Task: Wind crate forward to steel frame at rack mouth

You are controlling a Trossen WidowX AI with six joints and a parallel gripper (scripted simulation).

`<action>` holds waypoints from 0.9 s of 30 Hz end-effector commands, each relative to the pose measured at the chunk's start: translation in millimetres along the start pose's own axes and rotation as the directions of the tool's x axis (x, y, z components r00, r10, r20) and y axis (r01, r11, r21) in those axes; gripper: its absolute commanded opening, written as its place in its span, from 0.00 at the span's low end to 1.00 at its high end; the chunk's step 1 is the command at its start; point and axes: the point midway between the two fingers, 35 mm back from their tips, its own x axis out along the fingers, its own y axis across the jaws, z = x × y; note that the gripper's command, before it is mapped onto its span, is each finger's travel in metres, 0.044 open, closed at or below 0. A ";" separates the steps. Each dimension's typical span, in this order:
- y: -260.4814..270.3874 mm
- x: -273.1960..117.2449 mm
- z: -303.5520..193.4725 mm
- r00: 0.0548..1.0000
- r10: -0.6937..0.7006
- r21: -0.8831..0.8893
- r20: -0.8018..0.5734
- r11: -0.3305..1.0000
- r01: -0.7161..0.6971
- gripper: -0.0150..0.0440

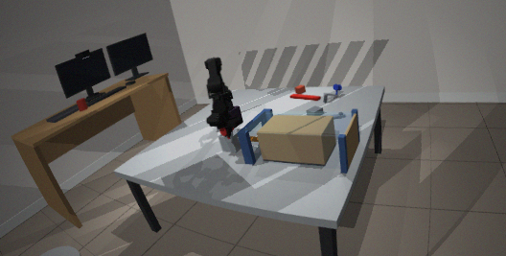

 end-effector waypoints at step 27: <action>33.1 -2.3 -59.9 0.999 0.020 -0.033 -0.040 0.999 -0.021 0.25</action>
